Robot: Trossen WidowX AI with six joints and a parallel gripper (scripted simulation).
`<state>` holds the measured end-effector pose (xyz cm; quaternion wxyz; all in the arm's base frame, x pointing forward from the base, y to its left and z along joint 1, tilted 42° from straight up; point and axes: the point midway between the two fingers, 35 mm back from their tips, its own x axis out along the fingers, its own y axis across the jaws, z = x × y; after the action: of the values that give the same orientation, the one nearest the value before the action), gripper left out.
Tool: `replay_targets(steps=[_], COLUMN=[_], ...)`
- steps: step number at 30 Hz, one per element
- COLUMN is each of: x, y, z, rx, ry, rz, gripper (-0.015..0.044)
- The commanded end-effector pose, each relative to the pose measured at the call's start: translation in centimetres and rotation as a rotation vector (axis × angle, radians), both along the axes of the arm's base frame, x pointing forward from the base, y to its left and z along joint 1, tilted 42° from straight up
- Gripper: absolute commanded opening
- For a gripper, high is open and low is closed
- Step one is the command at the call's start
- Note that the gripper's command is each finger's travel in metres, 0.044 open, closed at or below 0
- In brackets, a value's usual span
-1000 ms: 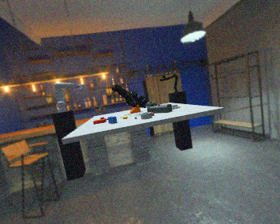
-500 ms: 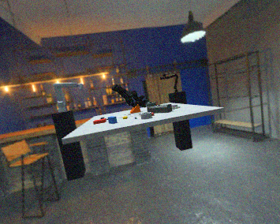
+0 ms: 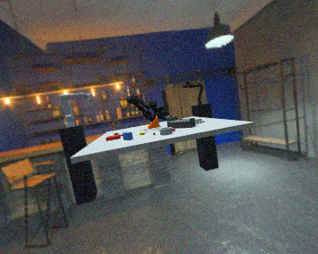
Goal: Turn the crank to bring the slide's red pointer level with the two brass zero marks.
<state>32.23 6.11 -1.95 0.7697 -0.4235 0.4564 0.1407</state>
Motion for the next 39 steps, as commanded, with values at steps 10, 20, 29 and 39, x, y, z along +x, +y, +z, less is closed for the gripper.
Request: replay_targets(steps=[10, 20, 29, 39], x=[-1.0, -1.5, -1.7, -1.9], y=[1.7, 2.1, 2.3, 2.3], z=[-0.2, -0.6, -0.9, -1.2], rx=[0.009, 0.01, 0.01, 0.01], ry=[0.001, 0.001, 0.001, 0.001], rz=[0.007, 0.007, 0.007, 0.007], gripper=[0.0, 0.0, 0.0, 0.0])
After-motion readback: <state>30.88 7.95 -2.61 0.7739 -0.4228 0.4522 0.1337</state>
